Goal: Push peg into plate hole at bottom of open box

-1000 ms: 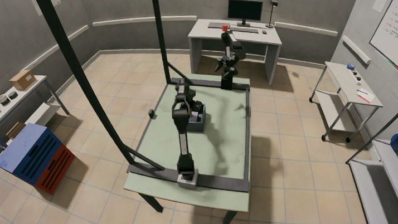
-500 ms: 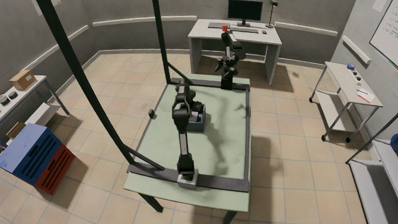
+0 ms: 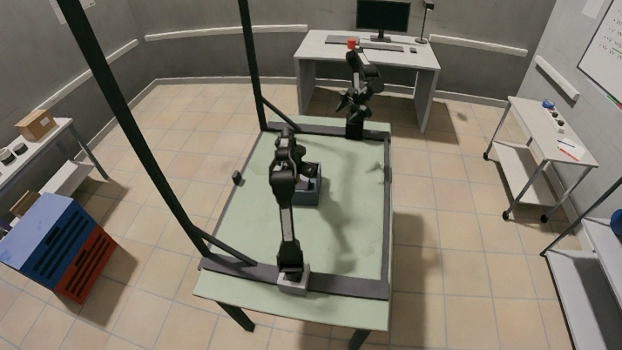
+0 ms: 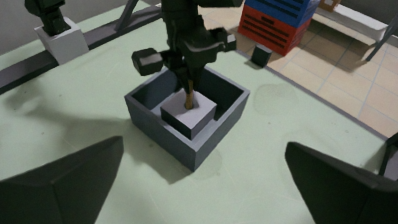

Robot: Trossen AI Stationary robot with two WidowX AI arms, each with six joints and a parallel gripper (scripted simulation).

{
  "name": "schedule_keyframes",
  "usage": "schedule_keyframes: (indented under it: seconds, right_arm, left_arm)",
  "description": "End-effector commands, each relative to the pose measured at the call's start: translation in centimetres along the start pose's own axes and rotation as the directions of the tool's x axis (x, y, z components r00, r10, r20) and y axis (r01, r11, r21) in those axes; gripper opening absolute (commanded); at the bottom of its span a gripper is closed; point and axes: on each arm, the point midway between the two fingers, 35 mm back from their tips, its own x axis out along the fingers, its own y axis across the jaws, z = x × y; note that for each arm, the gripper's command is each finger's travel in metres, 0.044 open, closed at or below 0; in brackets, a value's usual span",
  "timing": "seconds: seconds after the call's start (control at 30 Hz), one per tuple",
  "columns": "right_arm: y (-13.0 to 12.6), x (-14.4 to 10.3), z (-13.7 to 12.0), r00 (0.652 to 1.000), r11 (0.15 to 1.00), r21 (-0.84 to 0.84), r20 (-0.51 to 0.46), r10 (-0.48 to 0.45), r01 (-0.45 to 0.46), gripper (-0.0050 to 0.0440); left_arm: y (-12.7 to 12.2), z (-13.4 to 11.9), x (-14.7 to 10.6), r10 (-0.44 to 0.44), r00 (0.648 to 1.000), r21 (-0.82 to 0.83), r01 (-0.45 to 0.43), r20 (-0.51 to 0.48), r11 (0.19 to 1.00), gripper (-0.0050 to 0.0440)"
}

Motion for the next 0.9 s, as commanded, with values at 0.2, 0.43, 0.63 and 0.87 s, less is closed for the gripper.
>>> schedule_keyframes:
  seconds: [0.2, 0.43, 0.63, 0.87]
  right_arm:
    - [0.0, 2.3, -0.6, 1.0, 1.0, 0.003, 0.003, 0.002, -0.002, 0.0026]
    - [0.0, 3.6, -1.1, 1.0, 1.0, 0.003, 0.003, 0.002, -0.002, 0.0026]
    - [0.0, 4.5, -1.5, 1.0, 1.0, 0.003, 0.002, 0.004, -0.004, 0.0026]
    - [0.0, 4.7, -1.8, 1.0, 1.0, 0.002, 0.002, 0.004, -0.004, 0.0026]
  left_arm:
    - [0.1, 0.6, -0.3, 0.01, 1.0, 0.016, -0.01, 0.01, 1.0, 0.044]
    - [0.1, 0.6, -0.3, 0.01, 1.0, 0.016, -0.01, 0.01, 1.0, 0.044]
    - [0.1, 0.6, -0.3, 0.01, 1.0, 0.016, -0.01, 0.01, 1.0, 0.044]
    - [0.1, 0.6, -0.3, 0.01, 1.0, 0.016, -0.01, 0.01, 1.0, 0.044]
